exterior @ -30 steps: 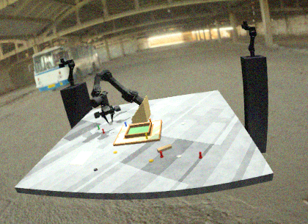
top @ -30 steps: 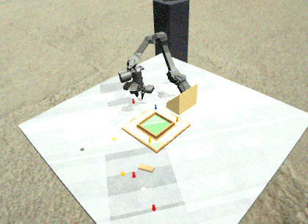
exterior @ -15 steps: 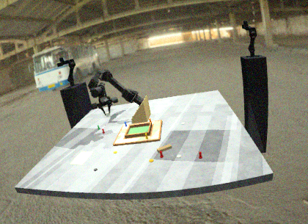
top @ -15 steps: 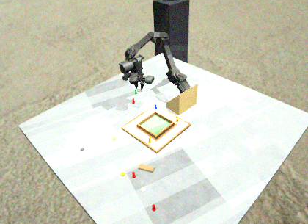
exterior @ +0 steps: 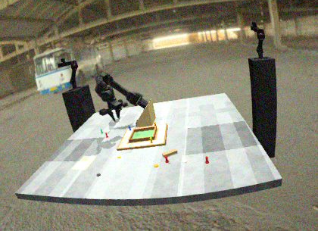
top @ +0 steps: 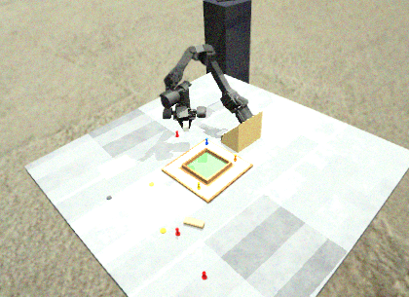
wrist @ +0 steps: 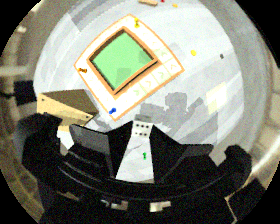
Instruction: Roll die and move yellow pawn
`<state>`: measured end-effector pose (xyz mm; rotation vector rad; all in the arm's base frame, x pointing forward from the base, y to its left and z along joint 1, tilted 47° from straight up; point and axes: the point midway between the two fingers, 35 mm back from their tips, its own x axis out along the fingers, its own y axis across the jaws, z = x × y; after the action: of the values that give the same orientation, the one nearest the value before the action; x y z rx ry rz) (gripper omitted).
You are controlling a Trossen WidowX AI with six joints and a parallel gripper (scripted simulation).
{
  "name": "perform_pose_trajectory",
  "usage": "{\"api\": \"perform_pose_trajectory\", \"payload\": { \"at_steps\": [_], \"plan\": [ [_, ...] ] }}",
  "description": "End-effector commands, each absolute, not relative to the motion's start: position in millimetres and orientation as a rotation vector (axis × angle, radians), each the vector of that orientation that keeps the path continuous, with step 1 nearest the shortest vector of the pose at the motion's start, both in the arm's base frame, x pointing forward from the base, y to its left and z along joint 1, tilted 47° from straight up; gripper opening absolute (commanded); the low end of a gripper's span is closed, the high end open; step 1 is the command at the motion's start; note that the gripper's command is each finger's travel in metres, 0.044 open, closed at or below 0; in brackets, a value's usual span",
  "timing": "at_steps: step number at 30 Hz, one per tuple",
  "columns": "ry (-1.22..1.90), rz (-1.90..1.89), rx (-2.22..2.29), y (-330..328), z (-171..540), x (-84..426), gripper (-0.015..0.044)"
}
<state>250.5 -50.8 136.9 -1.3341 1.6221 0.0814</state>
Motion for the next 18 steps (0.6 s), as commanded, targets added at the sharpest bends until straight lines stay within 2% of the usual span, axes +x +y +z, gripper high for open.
{"api": "perform_pose_trajectory", "payload": {
  "at_steps": [1,18],
  "plan": [
    [1.637,0.169,-1.403,-39,121,259,0.0],
    [1.669,0.547,-1.721,14,46,275,0.0]
  ]
}}
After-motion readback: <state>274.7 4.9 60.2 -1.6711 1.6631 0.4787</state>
